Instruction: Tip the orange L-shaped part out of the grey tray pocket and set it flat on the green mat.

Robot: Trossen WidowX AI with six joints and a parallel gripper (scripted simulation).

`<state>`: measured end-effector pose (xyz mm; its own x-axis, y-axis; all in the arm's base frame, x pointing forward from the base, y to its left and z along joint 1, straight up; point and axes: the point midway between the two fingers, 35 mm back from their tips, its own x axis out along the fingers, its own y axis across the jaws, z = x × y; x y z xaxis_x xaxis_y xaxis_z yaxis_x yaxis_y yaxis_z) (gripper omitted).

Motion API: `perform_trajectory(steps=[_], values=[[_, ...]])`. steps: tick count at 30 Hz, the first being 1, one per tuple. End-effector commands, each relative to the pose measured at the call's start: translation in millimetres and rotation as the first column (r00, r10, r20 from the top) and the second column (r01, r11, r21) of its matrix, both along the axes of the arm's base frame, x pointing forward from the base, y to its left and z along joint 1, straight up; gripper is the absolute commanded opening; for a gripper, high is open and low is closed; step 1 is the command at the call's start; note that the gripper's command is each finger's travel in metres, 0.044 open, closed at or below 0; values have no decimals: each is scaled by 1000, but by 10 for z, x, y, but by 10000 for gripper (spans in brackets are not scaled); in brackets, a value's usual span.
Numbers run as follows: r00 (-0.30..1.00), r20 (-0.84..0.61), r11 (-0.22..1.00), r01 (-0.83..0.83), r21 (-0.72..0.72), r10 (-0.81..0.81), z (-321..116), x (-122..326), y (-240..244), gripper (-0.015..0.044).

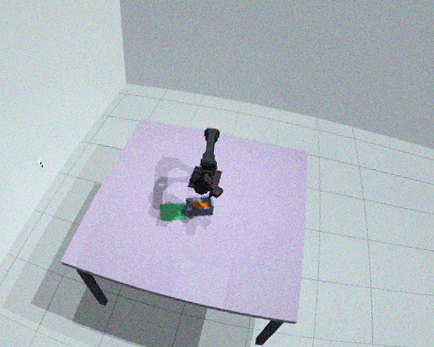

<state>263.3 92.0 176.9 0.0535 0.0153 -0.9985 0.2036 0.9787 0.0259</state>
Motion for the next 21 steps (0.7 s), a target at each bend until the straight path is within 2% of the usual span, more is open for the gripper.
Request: perform_trajectory(steps=[1,3,5,12,21], values=[[867,-25,867,499,13,-498,-8,163,-210,280],[747,-31,747,665,16,-664,-4,219,-301,280],[696,-33,696,718,17,-717,-3,239,-335,280],[696,-33,696,718,17,-717,-32,241,-334,280],[696,-33,696,718,17,-717,-314,251,-331,280]])
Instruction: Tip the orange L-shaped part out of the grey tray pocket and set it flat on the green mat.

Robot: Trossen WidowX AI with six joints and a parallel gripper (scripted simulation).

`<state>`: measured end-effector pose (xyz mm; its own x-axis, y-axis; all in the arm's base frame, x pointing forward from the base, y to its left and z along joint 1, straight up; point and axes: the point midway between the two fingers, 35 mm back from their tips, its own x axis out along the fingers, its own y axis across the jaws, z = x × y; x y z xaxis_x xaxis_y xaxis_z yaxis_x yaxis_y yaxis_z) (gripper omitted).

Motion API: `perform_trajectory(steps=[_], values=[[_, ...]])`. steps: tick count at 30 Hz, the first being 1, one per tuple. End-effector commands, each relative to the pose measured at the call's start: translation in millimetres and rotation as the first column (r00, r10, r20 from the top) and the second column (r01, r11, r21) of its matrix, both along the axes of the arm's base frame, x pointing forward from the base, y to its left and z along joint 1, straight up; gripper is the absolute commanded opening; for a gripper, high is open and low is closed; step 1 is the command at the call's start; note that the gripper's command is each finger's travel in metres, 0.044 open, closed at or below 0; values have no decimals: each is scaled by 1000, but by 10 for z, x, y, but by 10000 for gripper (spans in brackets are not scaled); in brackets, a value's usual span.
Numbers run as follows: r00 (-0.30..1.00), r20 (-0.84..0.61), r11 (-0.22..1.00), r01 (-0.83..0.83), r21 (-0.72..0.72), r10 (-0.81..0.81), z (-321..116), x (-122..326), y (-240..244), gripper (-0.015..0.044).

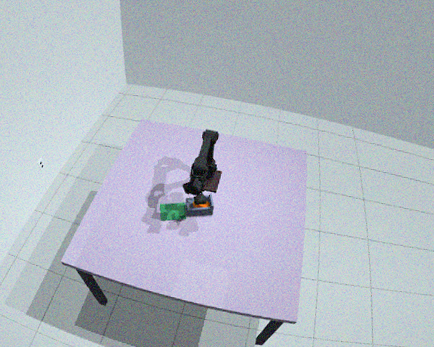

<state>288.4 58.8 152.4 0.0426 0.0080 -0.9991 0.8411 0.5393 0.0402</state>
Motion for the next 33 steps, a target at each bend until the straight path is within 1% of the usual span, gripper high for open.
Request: perform_trajectory(steps=[1,33], values=[[1000,-5,1000,6,0,-6,-74,1,0,280],[1000,-5,1000,6,0,-6,-548,17,4,280]])
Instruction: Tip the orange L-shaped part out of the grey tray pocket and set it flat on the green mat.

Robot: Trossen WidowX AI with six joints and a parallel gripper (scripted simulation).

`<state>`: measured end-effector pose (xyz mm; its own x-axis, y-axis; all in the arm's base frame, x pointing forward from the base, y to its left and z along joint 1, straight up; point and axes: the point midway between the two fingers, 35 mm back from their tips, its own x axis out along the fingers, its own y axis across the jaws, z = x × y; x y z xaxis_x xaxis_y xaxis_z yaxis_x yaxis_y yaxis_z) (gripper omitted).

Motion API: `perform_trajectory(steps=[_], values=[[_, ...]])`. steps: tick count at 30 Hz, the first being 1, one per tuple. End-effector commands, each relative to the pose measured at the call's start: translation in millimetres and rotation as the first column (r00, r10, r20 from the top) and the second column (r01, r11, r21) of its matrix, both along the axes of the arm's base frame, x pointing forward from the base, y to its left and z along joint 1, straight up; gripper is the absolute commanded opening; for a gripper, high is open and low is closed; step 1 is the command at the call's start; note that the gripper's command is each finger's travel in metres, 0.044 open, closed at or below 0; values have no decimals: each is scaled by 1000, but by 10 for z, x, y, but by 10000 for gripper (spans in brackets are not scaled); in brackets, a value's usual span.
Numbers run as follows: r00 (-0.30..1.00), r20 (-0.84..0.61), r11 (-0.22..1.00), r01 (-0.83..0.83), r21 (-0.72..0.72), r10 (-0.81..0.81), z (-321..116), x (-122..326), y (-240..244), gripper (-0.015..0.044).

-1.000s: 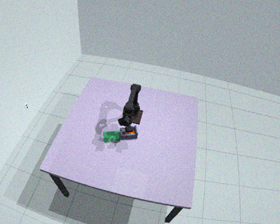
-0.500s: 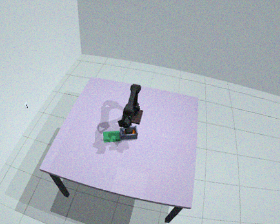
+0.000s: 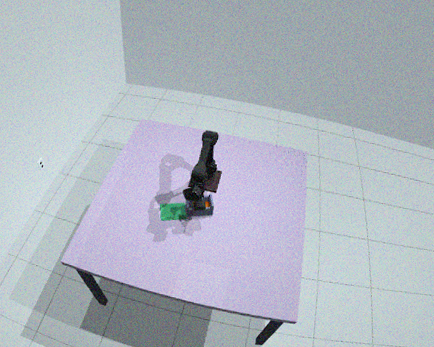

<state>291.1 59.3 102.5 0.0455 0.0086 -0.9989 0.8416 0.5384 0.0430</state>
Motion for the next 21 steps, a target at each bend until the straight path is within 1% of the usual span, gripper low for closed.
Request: perform_trajectory(steps=[1,6,16,19,21], values=[[1000,-8,1000,5,-1,-5,-50,-10,-1,280],[1000,-1,1000,0,0,0,-10,-2,0,149],[1000,-1,1000,0,0,0,-10,-2,0,82],[1000,-1,1000,0,0,0,-10,-2,0,3],[1000,-1,1000,0,0,0,-10,-2,0,0]])
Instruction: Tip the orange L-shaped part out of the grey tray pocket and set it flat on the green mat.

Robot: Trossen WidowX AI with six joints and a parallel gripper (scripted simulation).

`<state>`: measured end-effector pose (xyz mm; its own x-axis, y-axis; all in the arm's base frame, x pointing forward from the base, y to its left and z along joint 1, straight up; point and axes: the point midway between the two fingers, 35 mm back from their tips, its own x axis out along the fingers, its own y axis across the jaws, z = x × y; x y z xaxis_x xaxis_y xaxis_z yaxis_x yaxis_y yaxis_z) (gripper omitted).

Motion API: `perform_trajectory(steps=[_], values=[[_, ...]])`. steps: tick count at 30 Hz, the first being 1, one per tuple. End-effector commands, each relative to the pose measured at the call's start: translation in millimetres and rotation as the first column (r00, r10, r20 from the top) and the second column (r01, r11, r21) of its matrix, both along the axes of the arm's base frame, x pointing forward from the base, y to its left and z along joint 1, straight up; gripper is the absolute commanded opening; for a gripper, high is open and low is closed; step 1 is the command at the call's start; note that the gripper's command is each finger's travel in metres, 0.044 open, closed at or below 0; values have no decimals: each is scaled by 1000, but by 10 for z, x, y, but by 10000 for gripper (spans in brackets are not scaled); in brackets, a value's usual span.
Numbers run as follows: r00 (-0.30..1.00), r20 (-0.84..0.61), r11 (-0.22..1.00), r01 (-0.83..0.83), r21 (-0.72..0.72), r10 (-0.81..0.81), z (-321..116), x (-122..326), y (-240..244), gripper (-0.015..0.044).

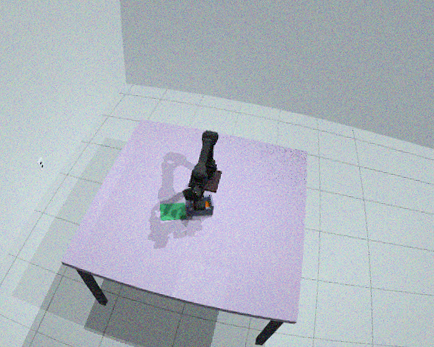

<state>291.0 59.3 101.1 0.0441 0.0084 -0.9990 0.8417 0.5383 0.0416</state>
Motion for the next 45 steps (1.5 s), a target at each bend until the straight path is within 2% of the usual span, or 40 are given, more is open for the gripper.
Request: perform_trajectory(steps=[1,45], values=[[1000,0,1000,0,0,0,4,0,0,0],[1000,-6,1000,5,0,-5,629,-29,-5,0]])
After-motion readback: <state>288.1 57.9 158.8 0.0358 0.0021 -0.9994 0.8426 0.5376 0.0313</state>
